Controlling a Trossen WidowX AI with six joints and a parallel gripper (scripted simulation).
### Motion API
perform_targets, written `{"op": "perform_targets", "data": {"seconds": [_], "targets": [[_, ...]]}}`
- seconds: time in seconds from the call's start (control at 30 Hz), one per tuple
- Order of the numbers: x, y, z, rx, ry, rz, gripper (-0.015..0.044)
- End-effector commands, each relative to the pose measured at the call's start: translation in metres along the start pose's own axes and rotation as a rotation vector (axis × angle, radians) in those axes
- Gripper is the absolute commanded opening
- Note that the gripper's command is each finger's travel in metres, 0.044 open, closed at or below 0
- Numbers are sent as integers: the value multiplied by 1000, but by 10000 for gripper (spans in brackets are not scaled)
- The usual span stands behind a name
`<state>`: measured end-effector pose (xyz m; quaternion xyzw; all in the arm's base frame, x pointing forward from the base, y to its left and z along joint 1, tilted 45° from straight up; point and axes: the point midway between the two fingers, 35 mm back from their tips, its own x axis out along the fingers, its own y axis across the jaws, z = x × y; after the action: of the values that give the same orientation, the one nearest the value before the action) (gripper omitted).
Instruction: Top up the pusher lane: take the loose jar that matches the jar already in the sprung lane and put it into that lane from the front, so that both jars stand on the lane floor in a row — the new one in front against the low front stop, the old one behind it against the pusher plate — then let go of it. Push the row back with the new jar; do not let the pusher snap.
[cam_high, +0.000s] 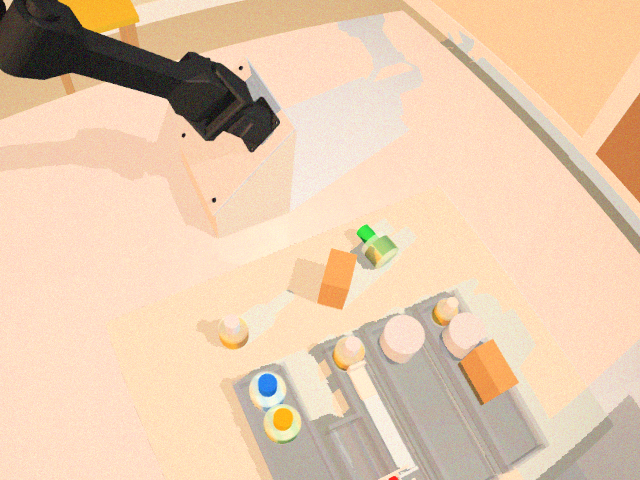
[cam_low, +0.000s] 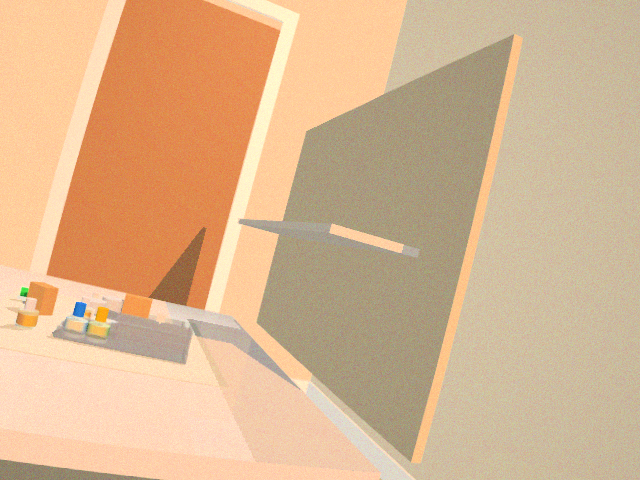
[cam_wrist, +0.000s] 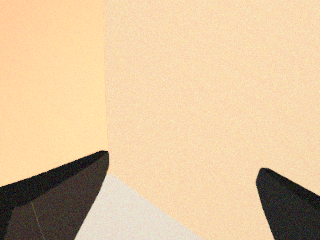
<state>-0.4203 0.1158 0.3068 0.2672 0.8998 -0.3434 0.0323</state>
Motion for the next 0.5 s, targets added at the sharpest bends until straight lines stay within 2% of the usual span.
{"op": "perform_targets", "data": {"seconds": [0.0,0.13,0.47], "targets": [[0,1,-1,3,2,3,426],[5,33,-18,67,43,86,440],[-9,193,-88,409,283,479,440]]}}
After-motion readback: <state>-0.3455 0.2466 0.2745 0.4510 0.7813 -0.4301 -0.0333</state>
